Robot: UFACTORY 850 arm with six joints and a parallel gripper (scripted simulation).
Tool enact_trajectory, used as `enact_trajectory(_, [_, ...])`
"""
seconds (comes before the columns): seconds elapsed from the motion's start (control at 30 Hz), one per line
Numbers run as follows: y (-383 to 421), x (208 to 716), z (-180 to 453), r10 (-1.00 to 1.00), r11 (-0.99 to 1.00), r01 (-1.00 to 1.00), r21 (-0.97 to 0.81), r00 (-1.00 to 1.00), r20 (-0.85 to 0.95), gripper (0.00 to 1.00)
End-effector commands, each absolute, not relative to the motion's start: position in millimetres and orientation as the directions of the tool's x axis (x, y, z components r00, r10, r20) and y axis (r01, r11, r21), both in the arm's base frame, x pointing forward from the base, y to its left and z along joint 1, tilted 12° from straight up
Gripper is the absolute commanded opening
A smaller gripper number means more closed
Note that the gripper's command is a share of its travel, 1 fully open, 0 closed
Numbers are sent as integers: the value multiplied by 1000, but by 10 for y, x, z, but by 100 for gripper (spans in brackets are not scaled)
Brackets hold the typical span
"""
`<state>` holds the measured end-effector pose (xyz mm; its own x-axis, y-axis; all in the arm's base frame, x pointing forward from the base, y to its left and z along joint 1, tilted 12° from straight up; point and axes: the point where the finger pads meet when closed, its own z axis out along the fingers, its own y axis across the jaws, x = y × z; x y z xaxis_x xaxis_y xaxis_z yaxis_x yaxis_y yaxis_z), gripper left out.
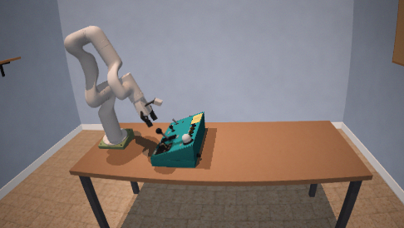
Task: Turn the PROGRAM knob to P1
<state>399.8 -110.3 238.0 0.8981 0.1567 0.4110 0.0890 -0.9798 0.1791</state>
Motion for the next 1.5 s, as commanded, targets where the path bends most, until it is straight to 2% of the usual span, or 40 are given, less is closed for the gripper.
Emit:
enact_trajectory(0.0, [-1104, 4005, 2387, 157, -979, 86, 185, 898, 411, 100])
enact_trajectory(0.6, [-1390, 3995, 2391, 130, -977, 64, 205, 936, 328, 100])
enact_trajectory(1.17, [-1394, 3995, 2391, 129, -977, 63, 205, 936, 327, 100])
enact_trajectory(1.2, [-1394, 3995, 2391, 129, -977, 63, 205, 936, 327, 76])
enact_trajectory(1.47, [-1394, 3995, 2391, 129, -977, 63, 205, 936, 327, 76])
